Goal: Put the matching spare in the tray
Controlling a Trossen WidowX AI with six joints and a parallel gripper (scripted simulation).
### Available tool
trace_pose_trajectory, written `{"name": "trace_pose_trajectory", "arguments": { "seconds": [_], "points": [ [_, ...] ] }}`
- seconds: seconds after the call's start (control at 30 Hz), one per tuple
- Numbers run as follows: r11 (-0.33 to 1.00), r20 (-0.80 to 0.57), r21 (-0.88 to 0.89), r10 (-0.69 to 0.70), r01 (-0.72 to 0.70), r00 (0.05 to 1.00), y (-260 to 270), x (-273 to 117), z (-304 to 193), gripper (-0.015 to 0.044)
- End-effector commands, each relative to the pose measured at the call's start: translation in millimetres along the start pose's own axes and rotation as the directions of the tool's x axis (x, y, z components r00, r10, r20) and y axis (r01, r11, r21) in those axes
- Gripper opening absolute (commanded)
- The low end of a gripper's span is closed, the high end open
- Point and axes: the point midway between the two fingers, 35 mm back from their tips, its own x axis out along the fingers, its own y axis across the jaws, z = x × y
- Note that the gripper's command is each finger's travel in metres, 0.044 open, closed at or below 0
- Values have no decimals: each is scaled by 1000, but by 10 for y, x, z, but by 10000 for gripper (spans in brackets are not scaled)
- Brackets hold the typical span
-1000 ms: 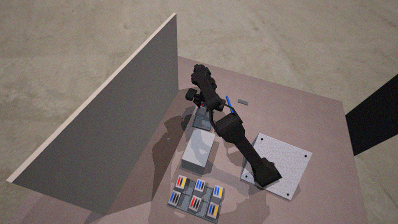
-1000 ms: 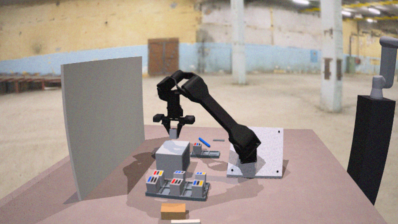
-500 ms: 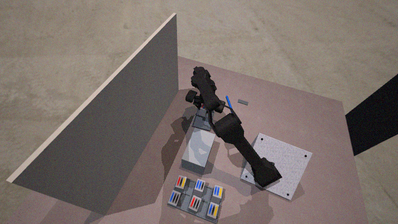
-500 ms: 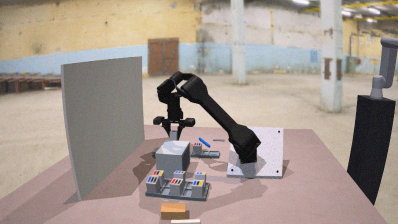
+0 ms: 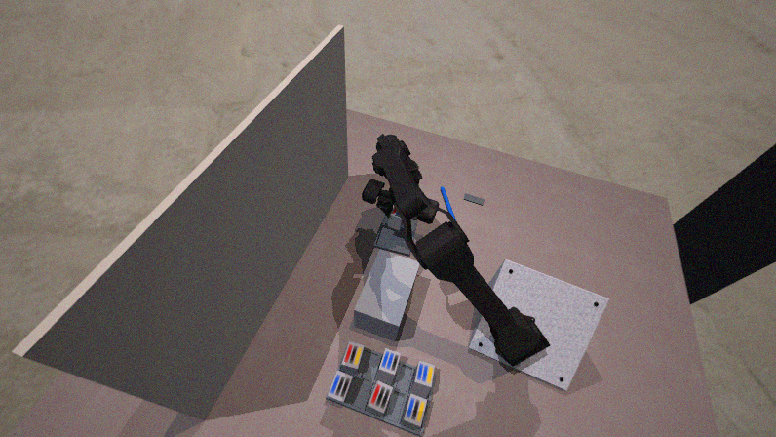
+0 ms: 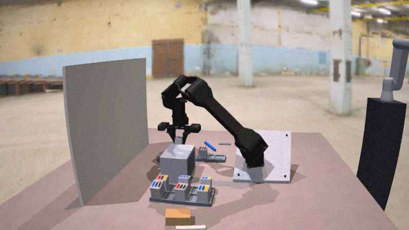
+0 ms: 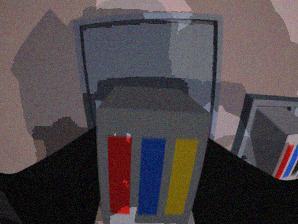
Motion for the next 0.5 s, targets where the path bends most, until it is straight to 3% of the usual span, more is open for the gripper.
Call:
{"name": "trace_pose_trajectory", "arguments": {
  "seconds": [0.0,0.47],
  "points": [
    [1000,-6,7,0,0,1000,-13,43,-8,0],
    [1000,-8,6,-3,3,1000,-31,151,-21,0]
  ]
}}
